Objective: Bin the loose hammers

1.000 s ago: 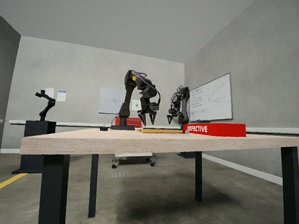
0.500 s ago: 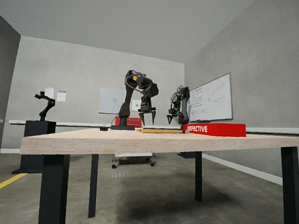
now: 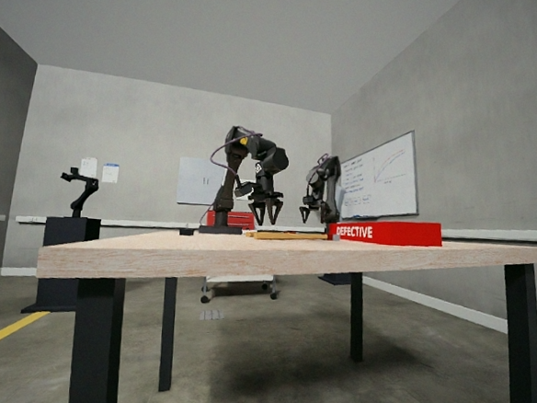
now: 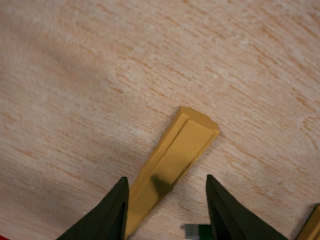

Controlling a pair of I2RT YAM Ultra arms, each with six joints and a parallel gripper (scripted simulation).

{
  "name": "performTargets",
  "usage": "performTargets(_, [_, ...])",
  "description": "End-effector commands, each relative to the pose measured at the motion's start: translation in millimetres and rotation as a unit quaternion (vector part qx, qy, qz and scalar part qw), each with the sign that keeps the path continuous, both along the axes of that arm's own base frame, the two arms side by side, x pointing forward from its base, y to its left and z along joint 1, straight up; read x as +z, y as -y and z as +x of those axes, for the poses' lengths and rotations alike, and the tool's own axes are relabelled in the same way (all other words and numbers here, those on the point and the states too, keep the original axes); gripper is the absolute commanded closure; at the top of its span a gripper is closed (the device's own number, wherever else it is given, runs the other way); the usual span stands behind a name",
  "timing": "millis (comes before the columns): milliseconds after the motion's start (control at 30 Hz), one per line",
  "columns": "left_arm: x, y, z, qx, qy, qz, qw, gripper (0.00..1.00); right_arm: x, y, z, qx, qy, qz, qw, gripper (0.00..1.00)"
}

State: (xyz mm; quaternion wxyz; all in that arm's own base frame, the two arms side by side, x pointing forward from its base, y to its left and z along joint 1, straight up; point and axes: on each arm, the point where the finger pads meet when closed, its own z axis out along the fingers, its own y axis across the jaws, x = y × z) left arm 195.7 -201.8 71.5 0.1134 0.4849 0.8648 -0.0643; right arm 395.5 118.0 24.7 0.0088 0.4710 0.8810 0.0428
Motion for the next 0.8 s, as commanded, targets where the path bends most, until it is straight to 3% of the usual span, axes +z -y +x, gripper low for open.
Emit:
performTargets(0, [5.5, -0.5, 4.9, 0.003, 0.006, -0.004, 1.000, 0.00, 14.9, -3.9, 19.9, -0.114, 0.031, -0.009, 0.993, 0.46])
performTargets(133, [5.5, -0.5, 4.9, 0.003, 0.006, -0.004, 1.000, 0.00, 14.9, -1.2, 20.6, -0.197, 0.027, -0.013, 0.980, 0.46])
performTargets(267, [5.5, -0.5, 4.9, 0.003, 0.006, -0.004, 1.000, 0.00, -2.2, 12.6, -9.7, -0.236, -0.045, -0.024, 0.971, 0.46])
performTargets(333, [5.5, -0.5, 4.9, 0.003, 0.006, -0.004, 1.000, 0.00, -4.9, 16.4, -3.1, -0.254, -0.031, -0.027, 0.966, 0.46])
performTargets(767, [5.5, -0.5, 4.9, 0.003, 0.006, -0.004, 1.000, 0.00, 1.0, 13.7, 2.4, -0.248, -0.022, -0.019, 0.968, 0.46])
